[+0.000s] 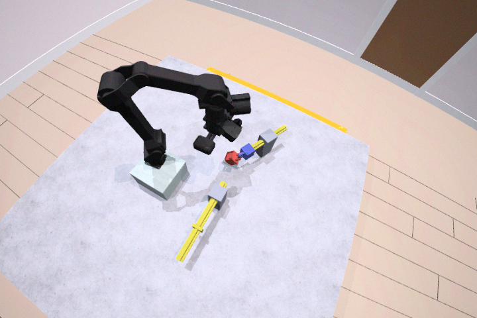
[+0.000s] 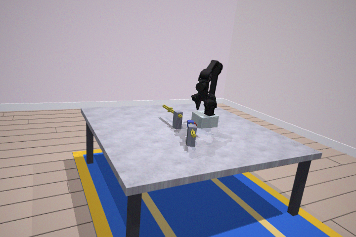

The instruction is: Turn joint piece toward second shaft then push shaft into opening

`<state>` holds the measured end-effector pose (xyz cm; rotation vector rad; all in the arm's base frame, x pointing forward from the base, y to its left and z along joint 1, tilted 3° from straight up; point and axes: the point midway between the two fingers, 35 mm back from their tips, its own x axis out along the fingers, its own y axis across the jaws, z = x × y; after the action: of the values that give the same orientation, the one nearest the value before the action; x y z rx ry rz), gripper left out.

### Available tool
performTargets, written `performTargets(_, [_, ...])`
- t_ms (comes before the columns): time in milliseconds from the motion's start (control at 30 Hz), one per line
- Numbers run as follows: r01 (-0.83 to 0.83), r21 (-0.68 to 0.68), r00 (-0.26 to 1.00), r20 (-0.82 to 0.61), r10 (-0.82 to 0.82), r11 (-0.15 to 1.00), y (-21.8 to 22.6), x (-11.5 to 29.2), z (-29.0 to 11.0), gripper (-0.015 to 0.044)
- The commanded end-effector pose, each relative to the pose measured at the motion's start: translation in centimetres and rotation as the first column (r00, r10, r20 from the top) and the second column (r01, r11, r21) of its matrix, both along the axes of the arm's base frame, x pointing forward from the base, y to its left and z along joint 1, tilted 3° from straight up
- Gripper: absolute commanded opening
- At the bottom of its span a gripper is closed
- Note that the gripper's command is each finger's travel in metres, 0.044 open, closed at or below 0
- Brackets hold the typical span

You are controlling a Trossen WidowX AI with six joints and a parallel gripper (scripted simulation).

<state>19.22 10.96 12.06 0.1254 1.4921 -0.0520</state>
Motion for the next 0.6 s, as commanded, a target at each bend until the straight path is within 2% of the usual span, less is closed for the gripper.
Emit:
performTargets(0, [-0.087,-0.008,0.996,0.002,0.087,0.996,-0.02,-0.12,-0.24,0.044])
performTargets(267, [-0.325,-0.034,0.945,0.026,0.326,0.945,-0.02,-0.18,-0.41,0.044])
performTargets(567, [-0.567,-0.075,0.82,0.042,0.57,0.82,-0.02,-0.25,-0.6,0.044])
